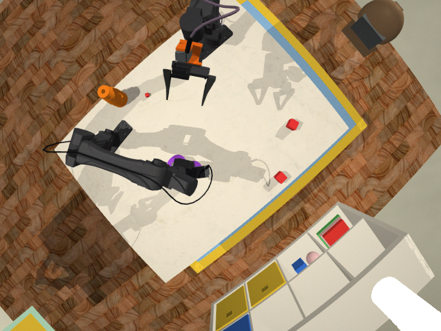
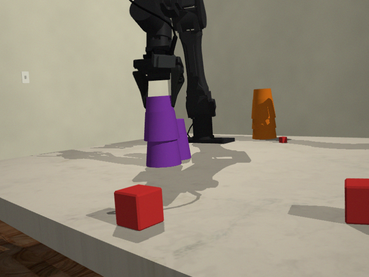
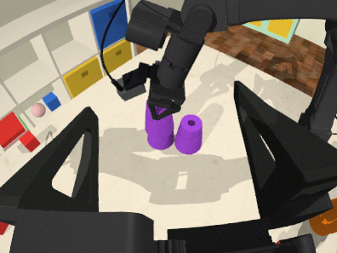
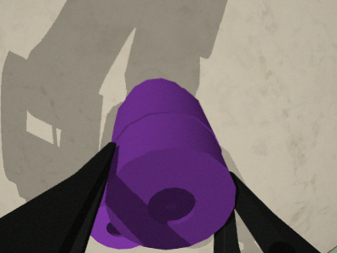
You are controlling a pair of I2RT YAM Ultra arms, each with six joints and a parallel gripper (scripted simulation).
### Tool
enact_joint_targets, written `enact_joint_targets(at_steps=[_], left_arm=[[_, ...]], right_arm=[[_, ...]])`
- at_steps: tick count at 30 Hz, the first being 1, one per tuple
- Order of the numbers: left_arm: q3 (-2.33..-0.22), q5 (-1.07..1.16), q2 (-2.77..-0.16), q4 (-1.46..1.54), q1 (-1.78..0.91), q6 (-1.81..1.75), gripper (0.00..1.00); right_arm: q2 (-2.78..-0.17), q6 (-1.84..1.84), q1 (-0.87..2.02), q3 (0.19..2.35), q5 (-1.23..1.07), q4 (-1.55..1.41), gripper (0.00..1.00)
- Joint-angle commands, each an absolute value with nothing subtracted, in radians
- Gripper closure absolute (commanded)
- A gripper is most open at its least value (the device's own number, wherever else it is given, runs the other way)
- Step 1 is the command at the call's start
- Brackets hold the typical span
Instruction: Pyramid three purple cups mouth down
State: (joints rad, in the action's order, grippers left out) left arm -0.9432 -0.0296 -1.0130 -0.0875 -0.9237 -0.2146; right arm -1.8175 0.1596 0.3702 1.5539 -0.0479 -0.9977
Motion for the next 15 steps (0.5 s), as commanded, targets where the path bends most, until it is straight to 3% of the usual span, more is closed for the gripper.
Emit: enact_joint_targets(at_steps=[1,15], left_arm=[[-0.946,-0.038,-0.995,-0.072,-0.931,-0.206,0.0],[-0.946,-0.038,-0.995,-0.072,-0.931,-0.206,0.0]], right_arm=[[-1.783,0.167,0.36,1.608,-0.066,-1.036,1.0],[-1.819,0.166,0.36,1.821,-0.067,-1.221,1.0]])
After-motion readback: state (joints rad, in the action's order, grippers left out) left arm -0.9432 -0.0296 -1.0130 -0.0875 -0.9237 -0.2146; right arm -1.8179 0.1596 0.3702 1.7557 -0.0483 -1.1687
